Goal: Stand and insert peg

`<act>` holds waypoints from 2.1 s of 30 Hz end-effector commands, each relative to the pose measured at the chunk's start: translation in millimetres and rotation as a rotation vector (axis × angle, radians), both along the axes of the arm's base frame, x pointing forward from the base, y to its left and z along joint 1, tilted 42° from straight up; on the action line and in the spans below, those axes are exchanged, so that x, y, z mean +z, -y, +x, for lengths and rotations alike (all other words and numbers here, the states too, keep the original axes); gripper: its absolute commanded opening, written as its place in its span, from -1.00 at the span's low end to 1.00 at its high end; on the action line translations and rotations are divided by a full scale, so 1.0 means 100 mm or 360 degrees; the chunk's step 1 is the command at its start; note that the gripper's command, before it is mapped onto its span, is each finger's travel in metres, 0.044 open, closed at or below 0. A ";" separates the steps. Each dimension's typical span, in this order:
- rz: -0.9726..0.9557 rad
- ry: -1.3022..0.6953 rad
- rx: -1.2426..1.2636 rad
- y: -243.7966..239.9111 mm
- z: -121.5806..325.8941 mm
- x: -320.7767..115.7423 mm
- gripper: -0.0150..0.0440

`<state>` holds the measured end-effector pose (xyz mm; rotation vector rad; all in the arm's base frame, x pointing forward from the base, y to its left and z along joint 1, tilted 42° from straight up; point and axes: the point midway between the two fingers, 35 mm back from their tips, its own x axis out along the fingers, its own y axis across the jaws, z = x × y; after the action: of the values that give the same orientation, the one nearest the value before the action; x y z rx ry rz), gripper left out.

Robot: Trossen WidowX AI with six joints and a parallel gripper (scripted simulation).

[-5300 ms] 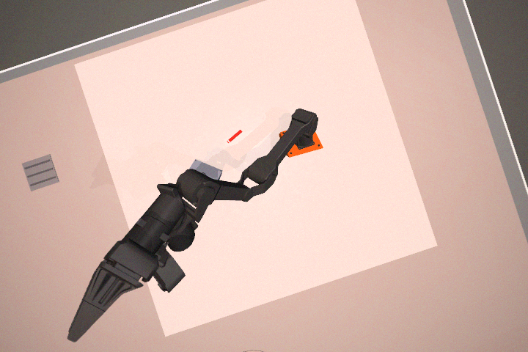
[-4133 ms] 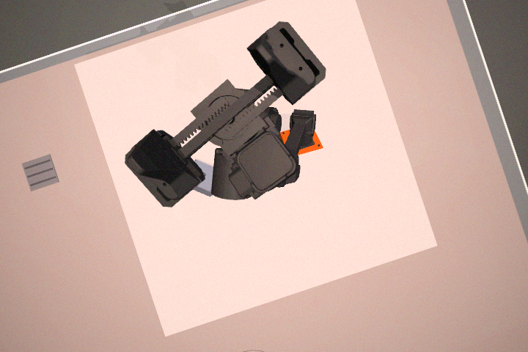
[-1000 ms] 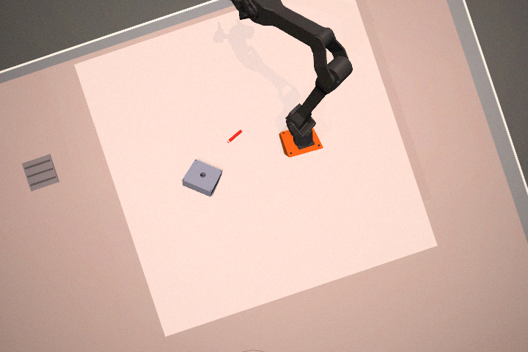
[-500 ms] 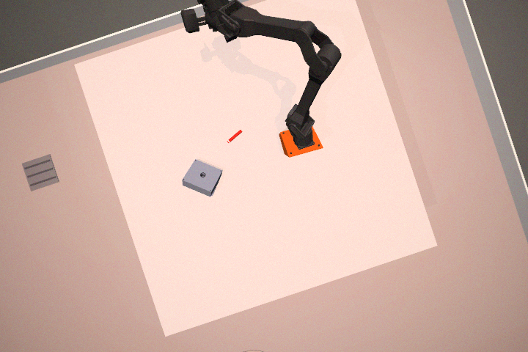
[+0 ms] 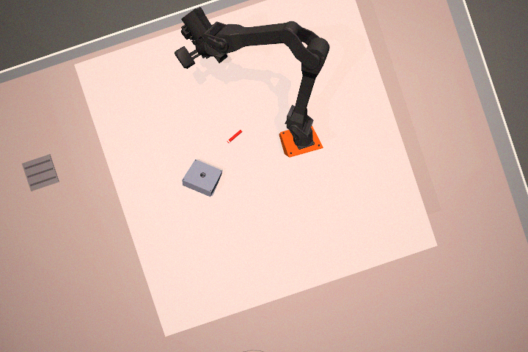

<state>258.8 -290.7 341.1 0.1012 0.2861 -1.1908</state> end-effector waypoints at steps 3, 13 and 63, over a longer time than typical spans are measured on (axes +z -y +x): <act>0.0086 -0.0244 0.0104 -0.13 0.23 -0.42 1.00; 0.0195 -0.0699 0.0299 -0.43 0.51 -1.10 1.00; 0.0177 -0.2569 0.1134 -1.82 0.33 -3.11 1.00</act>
<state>293.7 -106.6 34.2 -0.8423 1.6254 -0.2992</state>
